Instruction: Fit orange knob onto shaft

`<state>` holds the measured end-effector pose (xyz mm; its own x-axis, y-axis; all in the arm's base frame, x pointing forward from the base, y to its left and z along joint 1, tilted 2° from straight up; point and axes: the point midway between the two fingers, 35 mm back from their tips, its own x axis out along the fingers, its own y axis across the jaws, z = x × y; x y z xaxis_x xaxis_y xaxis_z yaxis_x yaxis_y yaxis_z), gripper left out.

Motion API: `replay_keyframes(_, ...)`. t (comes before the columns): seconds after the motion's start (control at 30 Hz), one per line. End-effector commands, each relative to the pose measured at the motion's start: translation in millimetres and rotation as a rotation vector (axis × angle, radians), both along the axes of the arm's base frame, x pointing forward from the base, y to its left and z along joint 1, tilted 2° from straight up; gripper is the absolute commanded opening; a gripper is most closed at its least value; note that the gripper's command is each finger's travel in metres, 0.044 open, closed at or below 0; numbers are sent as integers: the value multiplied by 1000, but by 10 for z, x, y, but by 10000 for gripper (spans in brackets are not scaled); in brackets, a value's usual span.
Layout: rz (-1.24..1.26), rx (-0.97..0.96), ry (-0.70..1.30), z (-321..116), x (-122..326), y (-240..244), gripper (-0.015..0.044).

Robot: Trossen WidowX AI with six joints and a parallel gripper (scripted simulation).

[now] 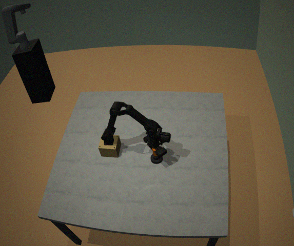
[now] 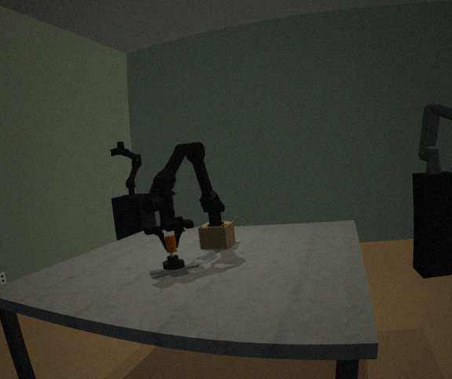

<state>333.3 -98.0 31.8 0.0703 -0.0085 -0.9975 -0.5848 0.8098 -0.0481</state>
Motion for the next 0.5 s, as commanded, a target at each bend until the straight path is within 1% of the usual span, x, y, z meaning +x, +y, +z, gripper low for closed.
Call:
replay_keyframes(0.0,13,0,-6,-12,7,0,0)
replay_keyframes(0.47,13,0,-6,-22,10,4,0)
